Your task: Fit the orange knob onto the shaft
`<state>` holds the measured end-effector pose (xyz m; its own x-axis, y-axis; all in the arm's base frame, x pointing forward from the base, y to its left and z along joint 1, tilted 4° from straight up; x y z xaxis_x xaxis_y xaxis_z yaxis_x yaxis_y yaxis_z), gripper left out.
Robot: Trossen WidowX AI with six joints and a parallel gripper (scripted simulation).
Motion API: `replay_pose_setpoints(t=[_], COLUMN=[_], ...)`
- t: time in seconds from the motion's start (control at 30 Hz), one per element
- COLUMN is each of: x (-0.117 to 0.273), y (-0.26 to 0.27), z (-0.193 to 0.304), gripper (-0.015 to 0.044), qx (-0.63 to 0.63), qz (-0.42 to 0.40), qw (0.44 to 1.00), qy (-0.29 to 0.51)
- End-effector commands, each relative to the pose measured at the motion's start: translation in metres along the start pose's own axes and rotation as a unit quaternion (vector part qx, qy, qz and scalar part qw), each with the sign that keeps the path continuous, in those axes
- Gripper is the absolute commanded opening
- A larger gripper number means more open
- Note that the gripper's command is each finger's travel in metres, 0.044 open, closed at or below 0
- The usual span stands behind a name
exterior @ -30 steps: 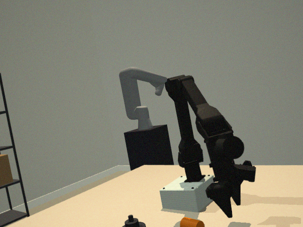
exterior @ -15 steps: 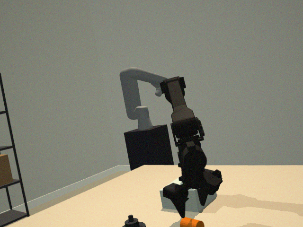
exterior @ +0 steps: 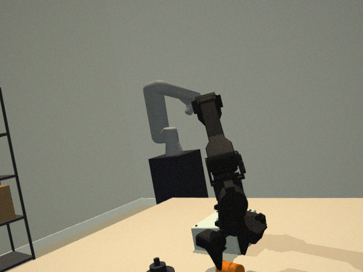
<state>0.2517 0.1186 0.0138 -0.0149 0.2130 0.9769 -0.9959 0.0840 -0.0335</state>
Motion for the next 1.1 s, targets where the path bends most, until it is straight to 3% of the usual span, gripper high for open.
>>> replay_pose_setpoints(t=[0.0, 0.6, 0.87, 1.07], x=[-0.009, -0.036, -0.036, -0.036], y=[0.002, 0.002, 0.002, 0.002], z=[0.001, -0.003, -0.003, -0.003], gripper=[0.0440, 0.0440, 0.0240, 0.0240], qx=[0.003, 0.003, 0.003, 0.003], qz=[-0.003, -0.003, -0.003, -0.003], qw=[1.000, 1.000, 1.000, 1.000], qy=[0.006, 0.006, 0.006, 0.006])
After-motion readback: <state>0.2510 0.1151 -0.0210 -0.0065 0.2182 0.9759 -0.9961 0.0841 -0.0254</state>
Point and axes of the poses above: the point midway between the two fingers, 35 mm back from their tips, its own x axis back along the fingers, its own y axis across the jaws, z = x × y, the point moved 1 cm from there along x, back along the fingers, and after that the axes turned 8 degrees about x, right-handed, at the moved point
